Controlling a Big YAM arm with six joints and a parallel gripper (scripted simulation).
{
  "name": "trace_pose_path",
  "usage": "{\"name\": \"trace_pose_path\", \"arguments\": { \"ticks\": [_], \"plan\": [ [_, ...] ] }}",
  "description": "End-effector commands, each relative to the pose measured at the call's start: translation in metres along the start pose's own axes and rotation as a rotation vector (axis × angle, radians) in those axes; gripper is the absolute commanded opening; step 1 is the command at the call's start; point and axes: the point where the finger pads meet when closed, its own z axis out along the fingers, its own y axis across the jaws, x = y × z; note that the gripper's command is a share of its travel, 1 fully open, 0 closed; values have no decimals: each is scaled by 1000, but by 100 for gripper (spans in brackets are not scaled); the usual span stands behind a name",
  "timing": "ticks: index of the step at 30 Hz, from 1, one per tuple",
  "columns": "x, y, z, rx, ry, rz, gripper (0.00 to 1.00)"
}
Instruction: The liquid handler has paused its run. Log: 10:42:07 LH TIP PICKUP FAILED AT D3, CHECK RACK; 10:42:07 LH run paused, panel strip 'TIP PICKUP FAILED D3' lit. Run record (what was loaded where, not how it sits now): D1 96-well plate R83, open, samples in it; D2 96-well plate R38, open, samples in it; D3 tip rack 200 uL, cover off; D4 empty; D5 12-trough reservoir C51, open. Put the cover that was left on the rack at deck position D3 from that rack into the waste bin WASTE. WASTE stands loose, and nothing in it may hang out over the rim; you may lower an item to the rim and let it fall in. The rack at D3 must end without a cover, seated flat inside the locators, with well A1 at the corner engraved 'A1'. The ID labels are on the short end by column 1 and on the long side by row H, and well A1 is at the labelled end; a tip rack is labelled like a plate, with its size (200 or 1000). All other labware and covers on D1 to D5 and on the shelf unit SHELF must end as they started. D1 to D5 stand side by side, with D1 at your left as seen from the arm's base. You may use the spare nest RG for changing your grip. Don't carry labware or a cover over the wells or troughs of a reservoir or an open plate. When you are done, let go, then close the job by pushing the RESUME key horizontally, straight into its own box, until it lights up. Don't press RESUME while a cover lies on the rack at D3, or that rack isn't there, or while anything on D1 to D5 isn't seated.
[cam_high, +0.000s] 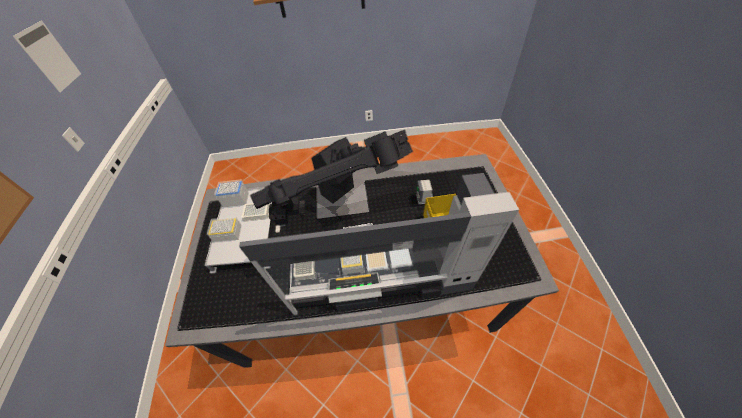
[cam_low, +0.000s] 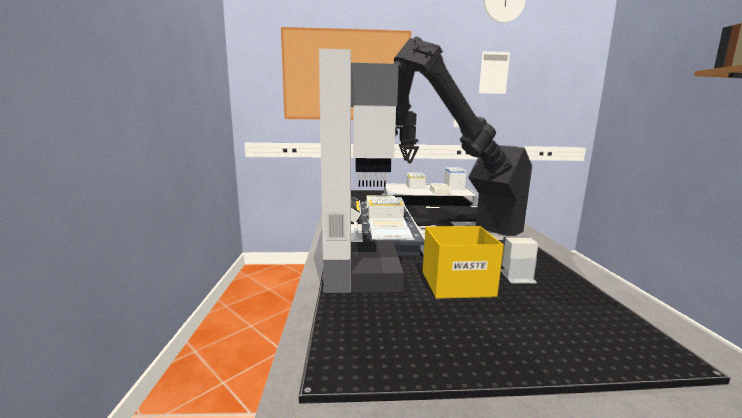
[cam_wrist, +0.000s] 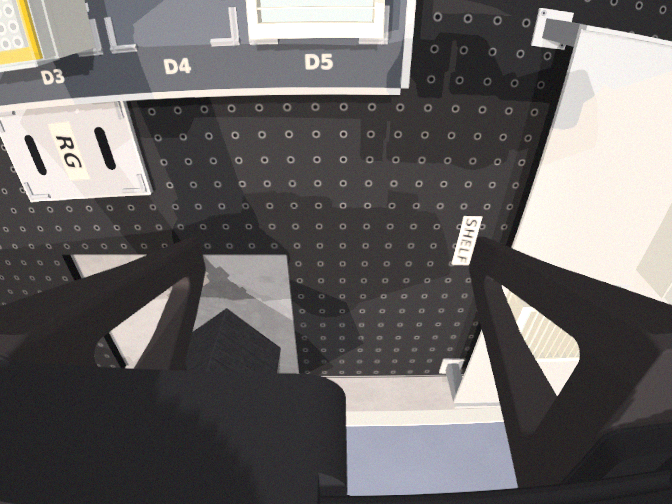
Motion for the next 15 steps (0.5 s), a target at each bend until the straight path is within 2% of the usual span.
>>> {"name": "trace_pose_path", "arguments": {
  "ticks": [1,15],
  "plan": [
    [-7,16,1,9,-4,-19,100],
    [10,76,6,0,0,-7,100]
  ]
}}
